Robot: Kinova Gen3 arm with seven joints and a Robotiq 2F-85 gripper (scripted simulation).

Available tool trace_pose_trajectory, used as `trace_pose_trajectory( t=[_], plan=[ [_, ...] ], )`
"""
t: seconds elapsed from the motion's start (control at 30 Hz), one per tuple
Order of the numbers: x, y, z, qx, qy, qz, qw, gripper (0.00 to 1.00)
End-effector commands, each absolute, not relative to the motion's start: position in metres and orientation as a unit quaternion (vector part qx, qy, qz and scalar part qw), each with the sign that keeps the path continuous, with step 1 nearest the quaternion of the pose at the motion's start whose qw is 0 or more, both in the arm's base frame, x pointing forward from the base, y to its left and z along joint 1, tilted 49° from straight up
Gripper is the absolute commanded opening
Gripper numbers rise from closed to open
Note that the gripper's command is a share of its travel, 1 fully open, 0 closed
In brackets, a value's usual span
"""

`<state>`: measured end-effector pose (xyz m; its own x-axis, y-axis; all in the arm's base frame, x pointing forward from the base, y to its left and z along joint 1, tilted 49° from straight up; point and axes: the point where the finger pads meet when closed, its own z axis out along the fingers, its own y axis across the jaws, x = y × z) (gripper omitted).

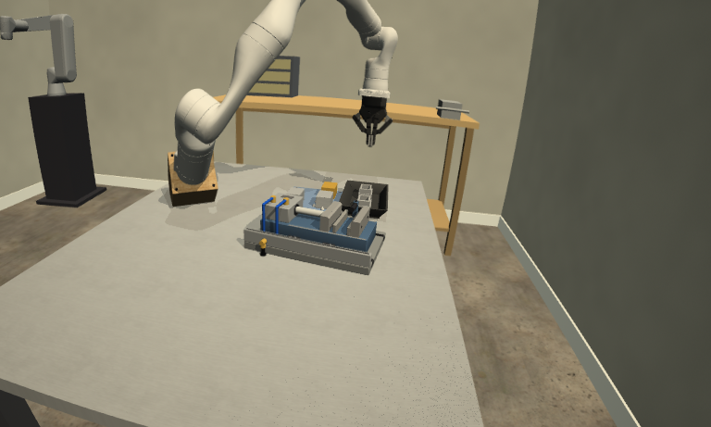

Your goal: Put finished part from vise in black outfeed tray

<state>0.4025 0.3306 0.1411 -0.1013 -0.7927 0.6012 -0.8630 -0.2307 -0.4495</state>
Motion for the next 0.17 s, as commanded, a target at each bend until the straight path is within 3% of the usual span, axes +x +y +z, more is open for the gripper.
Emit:
trace_pose_trajectory(
  t=[0.0,0.13],
  plan=[
    [0.4009,0.3328,0.1428,0.672,-0.616,0.409,0.043,0.0],
    [0.4009,0.3328,0.1428,0.672,-0.616,0.409,0.043,0.0]
  ],
)
